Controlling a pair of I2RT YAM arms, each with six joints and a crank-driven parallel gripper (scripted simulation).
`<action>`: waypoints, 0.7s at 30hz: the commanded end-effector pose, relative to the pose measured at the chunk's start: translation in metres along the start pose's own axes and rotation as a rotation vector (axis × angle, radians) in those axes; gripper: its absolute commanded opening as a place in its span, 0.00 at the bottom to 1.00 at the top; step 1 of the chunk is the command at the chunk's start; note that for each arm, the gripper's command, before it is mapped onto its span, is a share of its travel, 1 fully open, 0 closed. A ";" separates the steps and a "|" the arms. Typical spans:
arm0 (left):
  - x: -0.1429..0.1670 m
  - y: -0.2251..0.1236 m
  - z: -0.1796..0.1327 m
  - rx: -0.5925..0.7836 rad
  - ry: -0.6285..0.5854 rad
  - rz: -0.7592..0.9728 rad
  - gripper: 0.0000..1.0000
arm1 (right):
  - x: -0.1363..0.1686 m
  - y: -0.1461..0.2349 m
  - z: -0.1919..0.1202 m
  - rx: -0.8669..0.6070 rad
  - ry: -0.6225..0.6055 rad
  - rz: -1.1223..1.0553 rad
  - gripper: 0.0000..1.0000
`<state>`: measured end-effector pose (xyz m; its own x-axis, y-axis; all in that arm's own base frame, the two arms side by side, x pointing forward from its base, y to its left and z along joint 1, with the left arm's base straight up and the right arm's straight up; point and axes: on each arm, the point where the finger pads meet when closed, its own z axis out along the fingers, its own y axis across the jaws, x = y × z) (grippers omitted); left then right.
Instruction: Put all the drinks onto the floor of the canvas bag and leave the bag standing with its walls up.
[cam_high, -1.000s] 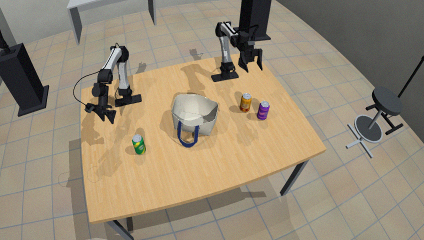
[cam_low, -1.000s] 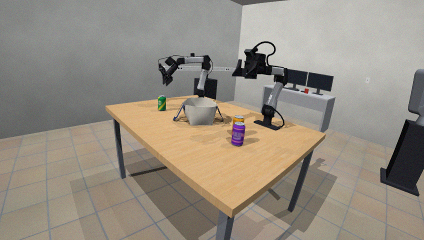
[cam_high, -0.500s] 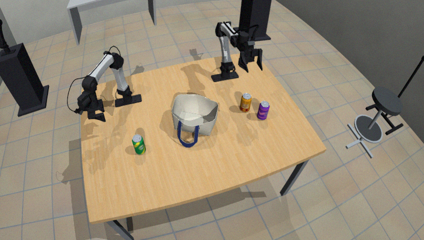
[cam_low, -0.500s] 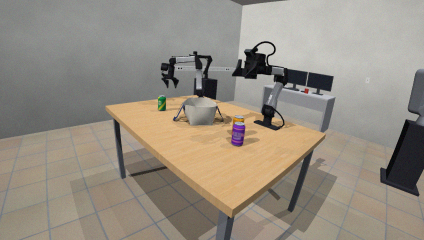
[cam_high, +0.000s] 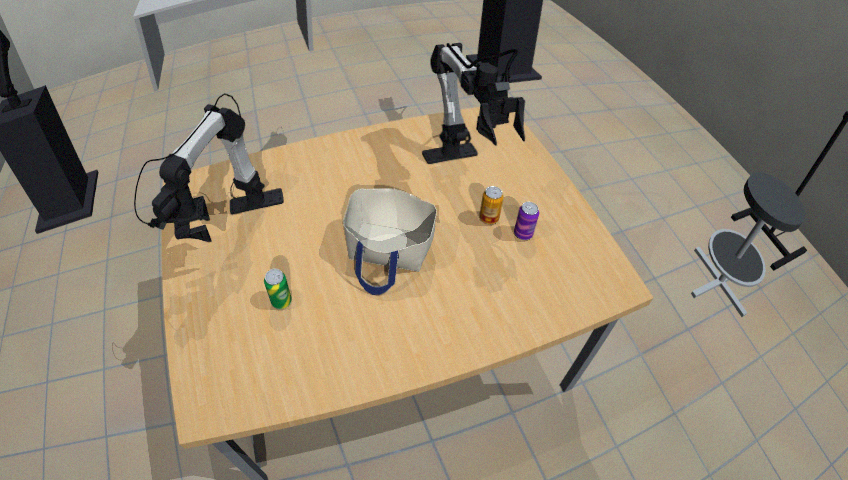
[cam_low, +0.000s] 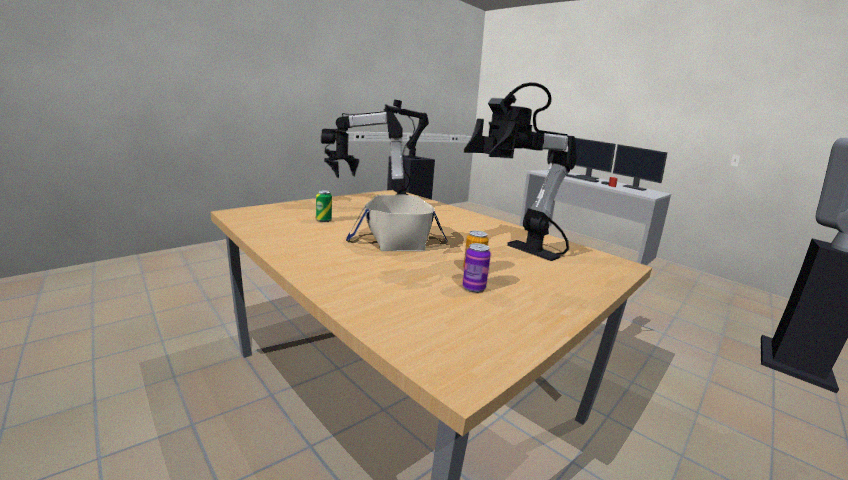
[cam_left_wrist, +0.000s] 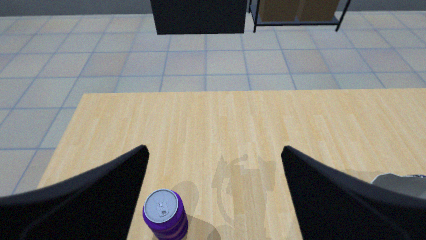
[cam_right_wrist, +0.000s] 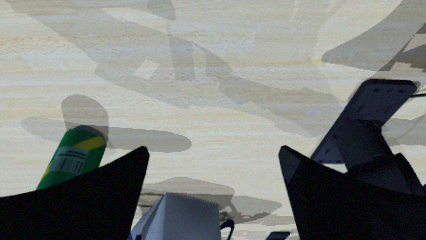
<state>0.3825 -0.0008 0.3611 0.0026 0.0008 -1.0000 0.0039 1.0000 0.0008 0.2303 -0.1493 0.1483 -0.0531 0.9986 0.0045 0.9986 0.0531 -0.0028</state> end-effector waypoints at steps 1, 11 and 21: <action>0.006 -0.002 -0.004 0.001 0.024 0.017 1.00 | 0.005 -0.007 -0.010 0.000 -0.030 -0.025 1.00; 0.006 -0.002 -0.004 0.001 0.025 0.017 0.89 | 0.000 0.001 -0.011 -0.027 -0.057 -0.014 1.00; 0.007 -0.002 -0.004 0.001 0.026 0.015 0.89 | 0.000 0.000 -0.008 -0.027 -0.057 -0.008 1.00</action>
<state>0.3825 -0.0008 0.3611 0.0026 0.0009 -1.0000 0.0039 1.0000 0.0009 0.2284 -0.1466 0.1488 -0.0607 0.9982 0.0035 0.9981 0.0607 -0.0061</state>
